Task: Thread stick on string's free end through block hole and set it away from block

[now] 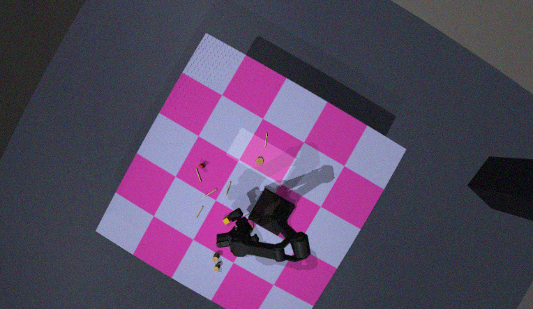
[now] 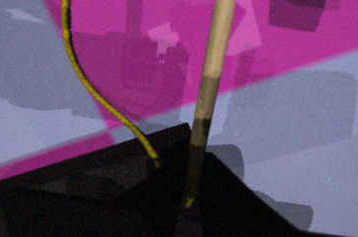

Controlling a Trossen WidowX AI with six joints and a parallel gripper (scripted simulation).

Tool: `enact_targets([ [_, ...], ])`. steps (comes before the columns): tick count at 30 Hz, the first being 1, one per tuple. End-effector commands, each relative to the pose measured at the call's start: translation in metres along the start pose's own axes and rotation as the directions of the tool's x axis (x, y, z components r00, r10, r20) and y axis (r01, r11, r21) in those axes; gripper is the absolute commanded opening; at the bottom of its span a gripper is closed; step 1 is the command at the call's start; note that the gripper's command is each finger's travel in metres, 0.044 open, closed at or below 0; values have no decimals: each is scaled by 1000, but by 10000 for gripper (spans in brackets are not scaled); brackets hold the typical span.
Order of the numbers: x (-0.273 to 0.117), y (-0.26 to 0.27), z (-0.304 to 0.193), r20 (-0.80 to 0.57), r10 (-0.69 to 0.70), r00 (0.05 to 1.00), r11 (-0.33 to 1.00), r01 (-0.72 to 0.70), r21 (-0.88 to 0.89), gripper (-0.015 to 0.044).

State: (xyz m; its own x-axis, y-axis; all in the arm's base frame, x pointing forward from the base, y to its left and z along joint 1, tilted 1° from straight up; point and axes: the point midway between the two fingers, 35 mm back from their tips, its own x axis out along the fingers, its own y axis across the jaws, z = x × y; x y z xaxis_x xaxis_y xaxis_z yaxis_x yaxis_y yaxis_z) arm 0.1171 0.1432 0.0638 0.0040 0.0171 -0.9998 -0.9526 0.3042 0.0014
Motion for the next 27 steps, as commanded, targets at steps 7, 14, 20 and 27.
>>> enact_targets([
  [7,1,0,-10,-9,-5,1000,1000,5,-2,0],
  [14,4,-4,-7,-9,-5,1000,1000,5,-2,0],
  [20,8,-9,-3,-8,-6,1000,1000,6,-2,0],
  [27,14,-14,1,-8,-6,1000,1000,6,-2,0],
])
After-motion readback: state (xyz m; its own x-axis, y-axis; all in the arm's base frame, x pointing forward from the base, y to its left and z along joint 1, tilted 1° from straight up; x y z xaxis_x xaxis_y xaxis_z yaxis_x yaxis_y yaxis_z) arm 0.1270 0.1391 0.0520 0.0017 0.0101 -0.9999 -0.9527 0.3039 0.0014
